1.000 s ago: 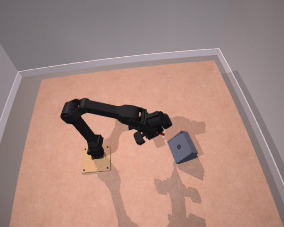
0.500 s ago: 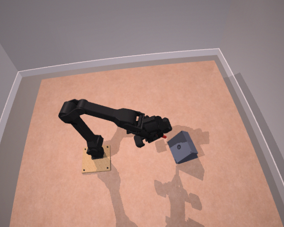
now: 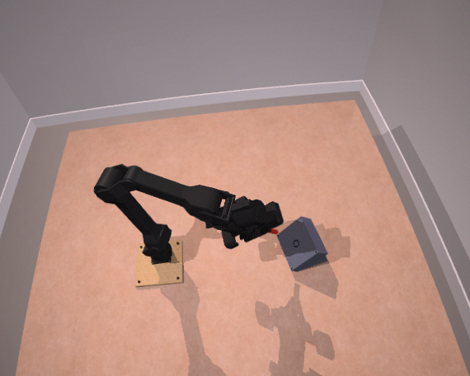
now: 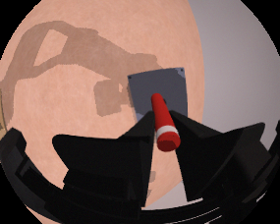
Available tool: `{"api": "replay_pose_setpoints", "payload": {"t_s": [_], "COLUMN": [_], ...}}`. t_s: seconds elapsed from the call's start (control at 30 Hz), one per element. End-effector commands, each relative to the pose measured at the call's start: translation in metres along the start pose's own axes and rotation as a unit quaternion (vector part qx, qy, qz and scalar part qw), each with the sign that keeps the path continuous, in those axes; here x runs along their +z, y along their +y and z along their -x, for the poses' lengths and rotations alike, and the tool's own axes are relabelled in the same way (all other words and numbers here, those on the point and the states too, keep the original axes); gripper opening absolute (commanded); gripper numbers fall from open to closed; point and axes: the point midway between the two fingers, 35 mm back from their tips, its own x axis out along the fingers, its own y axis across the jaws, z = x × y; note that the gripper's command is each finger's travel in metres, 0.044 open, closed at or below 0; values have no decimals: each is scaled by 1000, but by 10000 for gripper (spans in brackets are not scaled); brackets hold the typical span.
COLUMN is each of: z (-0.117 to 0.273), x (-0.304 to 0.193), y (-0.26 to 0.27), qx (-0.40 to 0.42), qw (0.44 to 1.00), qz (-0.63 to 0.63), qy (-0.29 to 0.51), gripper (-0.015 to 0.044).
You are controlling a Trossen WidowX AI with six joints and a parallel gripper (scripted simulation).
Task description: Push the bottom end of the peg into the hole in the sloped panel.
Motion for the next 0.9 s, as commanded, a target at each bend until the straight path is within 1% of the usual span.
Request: {"api": "replay_pose_setpoints", "payload": {"t_s": [0.0,0.33,0.87], "z": [2,4,-21], "x": [-4,-13,-23], "y": [3,3,-2], "qx": [-9,-27,-43], "qw": [1000,999,998], "qz": [-13,-29,-42], "qy": [1,8,13], "gripper": [0,0,0]}}
